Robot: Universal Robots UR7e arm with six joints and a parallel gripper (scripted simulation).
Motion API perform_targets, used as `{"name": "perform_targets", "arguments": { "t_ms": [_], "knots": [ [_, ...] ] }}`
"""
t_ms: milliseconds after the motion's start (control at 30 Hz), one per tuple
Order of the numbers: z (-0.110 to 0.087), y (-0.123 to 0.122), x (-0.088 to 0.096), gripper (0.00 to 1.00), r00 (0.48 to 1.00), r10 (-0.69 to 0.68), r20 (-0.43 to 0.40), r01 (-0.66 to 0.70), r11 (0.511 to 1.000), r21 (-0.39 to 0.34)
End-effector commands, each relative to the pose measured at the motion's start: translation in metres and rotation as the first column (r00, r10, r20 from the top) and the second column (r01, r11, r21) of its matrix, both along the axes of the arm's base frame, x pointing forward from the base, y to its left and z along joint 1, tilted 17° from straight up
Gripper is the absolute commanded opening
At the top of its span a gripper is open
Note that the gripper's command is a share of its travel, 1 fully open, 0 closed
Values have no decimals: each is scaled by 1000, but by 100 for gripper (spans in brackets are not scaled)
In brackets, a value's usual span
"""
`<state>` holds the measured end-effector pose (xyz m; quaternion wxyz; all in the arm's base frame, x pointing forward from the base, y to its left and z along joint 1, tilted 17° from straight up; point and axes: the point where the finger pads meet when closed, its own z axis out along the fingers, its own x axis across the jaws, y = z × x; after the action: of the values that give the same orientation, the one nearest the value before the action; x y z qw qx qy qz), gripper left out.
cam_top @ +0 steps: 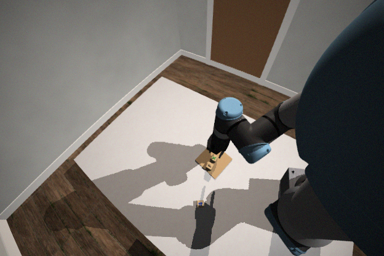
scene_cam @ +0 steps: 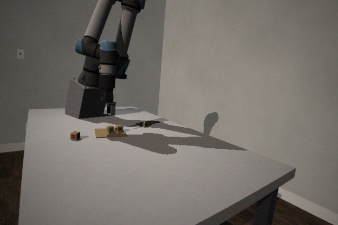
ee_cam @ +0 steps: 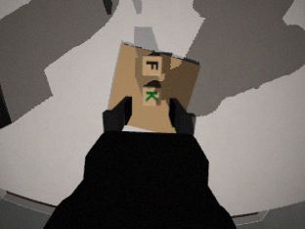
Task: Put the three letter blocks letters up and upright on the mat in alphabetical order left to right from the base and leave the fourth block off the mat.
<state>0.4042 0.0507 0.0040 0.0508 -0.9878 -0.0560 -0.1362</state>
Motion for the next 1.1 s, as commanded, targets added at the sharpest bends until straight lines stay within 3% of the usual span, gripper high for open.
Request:
{"name": "perform_targets", "arguments": {
  "t_ms": [0,733,1067],
  "knots": [
    [1,0,0,100,1000,0,1,0,1000,0],
    [1,-1,1,100,1000,-5,0,5,1000,1],
    [-2,-57,27,100,964,-261,-44,264,962,66]
  ]
}}
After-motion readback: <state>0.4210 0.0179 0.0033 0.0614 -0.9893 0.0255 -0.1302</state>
